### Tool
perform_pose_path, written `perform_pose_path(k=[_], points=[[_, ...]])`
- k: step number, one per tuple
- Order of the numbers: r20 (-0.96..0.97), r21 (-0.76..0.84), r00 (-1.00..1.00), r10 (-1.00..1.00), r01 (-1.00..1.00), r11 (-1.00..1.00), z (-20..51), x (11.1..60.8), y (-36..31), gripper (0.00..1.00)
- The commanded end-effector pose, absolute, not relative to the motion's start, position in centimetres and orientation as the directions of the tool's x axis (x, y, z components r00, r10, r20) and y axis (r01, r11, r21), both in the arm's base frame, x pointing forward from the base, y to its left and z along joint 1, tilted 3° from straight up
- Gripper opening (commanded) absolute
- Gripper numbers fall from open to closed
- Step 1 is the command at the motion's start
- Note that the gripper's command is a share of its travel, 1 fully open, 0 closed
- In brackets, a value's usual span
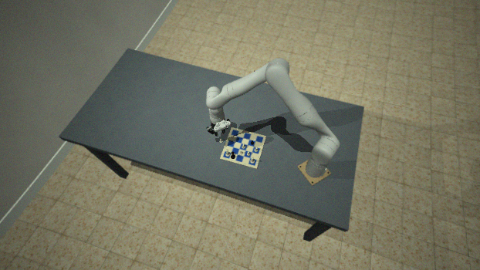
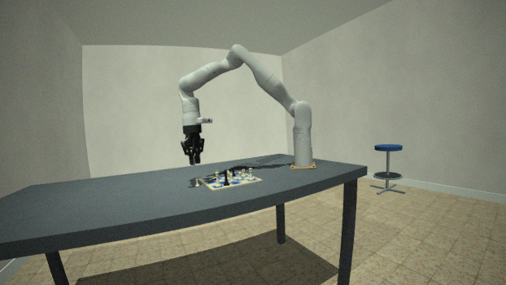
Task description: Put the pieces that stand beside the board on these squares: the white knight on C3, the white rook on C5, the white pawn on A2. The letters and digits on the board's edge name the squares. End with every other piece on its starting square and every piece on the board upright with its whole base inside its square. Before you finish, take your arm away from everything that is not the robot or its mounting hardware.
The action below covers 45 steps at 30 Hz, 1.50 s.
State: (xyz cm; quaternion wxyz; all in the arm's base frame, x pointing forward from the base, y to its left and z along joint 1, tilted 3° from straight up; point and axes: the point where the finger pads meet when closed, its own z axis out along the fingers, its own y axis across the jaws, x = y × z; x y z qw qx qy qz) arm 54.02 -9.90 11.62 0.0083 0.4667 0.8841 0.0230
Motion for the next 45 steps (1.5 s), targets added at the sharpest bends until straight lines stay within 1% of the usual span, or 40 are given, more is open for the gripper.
perform_pose_path(k=[1,20,45], points=[[0.005,0.050,-0.564,0.826,0.825,0.563,11.7,54.1,-9.9,0.34],[0.005,0.050,-0.564,0.826,0.825,0.563,11.3,54.1,-9.9,0.34],[0.005,0.050,-0.564,0.826,0.825,0.563,8.1,54.2,-9.8,0.34]])
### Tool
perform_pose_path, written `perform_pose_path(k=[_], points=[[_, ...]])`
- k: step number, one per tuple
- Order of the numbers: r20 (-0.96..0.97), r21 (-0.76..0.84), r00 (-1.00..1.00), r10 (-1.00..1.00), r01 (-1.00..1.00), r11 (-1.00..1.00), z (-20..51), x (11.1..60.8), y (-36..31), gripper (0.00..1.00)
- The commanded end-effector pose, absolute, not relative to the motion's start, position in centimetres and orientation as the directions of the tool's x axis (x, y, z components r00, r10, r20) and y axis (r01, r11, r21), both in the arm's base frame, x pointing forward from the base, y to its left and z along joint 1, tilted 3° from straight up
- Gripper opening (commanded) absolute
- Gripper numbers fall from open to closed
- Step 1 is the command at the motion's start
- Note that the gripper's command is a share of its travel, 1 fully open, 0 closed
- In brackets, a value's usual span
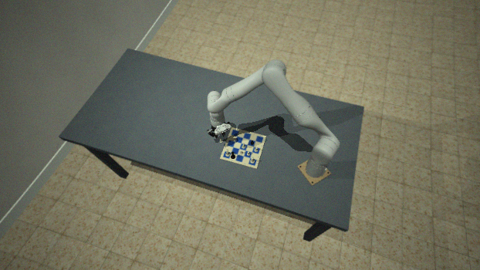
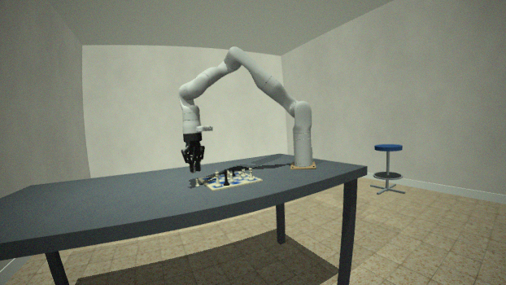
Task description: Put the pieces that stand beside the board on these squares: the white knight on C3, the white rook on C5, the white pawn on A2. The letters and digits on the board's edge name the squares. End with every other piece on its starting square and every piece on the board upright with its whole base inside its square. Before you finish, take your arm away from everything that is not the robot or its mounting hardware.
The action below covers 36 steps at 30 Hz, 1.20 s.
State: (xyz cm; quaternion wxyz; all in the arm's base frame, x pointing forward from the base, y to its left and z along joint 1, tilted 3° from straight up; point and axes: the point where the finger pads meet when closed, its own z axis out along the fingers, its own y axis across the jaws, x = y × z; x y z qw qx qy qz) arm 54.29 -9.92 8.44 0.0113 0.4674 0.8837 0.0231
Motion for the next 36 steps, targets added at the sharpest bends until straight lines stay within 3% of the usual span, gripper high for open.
perform_pose_path(k=[1,36], points=[[0.005,0.050,-0.564,0.826,0.825,0.563,7.9,54.2,-9.8,0.34],[0.005,0.050,-0.564,0.826,0.825,0.563,6.5,54.3,-9.7,0.34]])
